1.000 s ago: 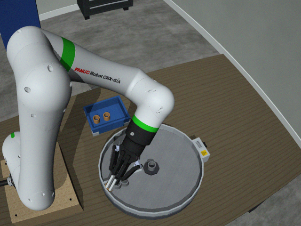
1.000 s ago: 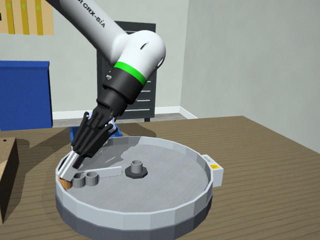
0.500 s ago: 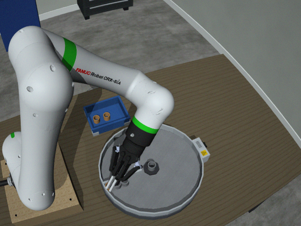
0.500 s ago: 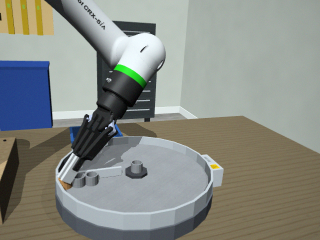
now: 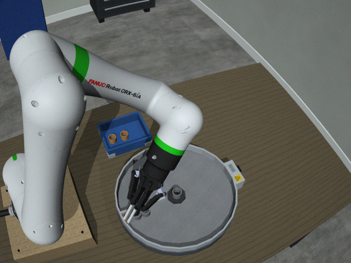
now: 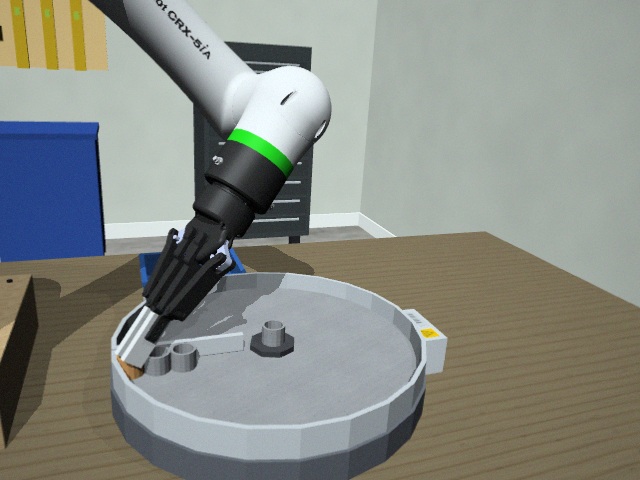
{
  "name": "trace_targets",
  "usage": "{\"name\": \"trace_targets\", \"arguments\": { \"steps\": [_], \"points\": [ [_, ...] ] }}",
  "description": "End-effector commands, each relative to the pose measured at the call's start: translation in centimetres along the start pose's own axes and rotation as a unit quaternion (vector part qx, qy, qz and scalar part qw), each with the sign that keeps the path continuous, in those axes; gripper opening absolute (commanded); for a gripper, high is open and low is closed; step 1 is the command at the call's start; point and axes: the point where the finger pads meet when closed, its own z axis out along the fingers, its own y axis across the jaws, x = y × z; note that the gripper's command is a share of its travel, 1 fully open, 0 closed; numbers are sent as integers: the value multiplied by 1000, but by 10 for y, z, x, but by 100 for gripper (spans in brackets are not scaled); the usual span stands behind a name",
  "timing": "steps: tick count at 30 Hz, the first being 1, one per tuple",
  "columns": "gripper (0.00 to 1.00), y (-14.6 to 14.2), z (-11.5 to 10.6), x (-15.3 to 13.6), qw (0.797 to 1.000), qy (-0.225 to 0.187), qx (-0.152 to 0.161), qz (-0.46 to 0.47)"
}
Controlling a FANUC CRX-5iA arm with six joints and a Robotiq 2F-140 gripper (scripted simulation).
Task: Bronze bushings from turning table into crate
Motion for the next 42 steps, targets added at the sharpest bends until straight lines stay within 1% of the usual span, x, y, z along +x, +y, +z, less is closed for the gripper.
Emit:
{"name": "trace_targets", "arguments": {
  "steps": [1,10,11,42],
  "points": [
    [6,0,0,0,1000,0,0,0],
    [6,0,0,0,1000,0,0,0],
    [0,0,0,0,1000,0,0,0],
    [0,0,0,0,1000,0,0,0]
  ]
}}
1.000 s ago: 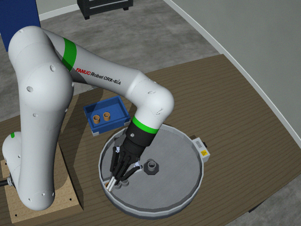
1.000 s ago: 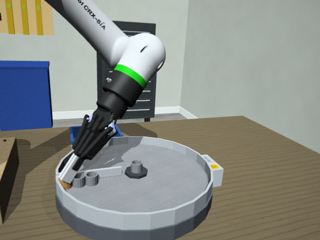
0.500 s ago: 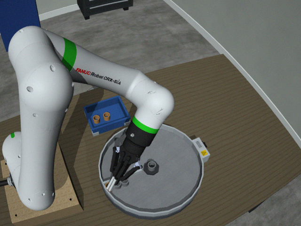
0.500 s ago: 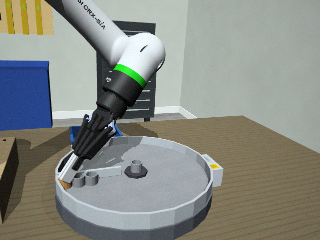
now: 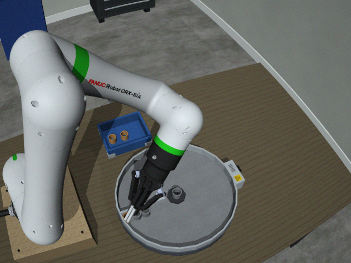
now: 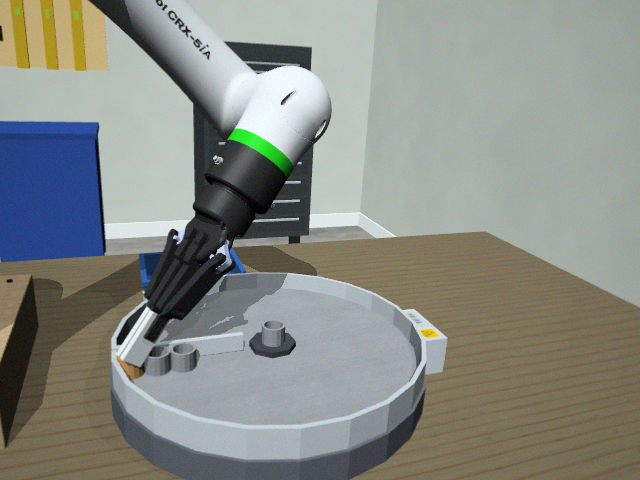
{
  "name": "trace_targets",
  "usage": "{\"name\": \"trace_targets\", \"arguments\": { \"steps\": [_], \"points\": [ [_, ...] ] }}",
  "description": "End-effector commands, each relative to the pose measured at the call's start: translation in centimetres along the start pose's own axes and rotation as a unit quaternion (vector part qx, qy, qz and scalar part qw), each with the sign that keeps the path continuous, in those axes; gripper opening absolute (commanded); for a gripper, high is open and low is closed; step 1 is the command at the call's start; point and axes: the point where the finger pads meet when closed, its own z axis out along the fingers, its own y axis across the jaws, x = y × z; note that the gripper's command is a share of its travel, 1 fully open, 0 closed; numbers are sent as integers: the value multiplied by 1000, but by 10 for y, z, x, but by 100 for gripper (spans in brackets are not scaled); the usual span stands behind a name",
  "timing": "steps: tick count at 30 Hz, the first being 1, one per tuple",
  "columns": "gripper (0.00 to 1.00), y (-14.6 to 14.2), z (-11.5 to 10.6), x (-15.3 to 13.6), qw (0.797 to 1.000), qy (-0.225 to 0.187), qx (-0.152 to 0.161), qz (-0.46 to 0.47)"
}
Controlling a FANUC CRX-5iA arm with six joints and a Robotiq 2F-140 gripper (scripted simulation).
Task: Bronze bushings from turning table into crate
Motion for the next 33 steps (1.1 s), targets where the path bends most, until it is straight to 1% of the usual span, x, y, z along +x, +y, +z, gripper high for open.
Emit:
{"name": "trace_targets", "arguments": {
  "steps": [1,14,18,22,27,29,33],
  "points": [
    [0,1,0,0,1000,0,-1,0],
    [0,1,0,0,1000,0,-1,0],
    [0,1,-3,2,1000,0,-1,0],
    [0,1,-13,10,1000,0,-1,0],
    [0,0,-31,26,1000,0,-1,0],
    [0,0,-31,26,1000,0,-1,0],
    [0,0,-43,36,1000,0,-1,0]
  ]
}}
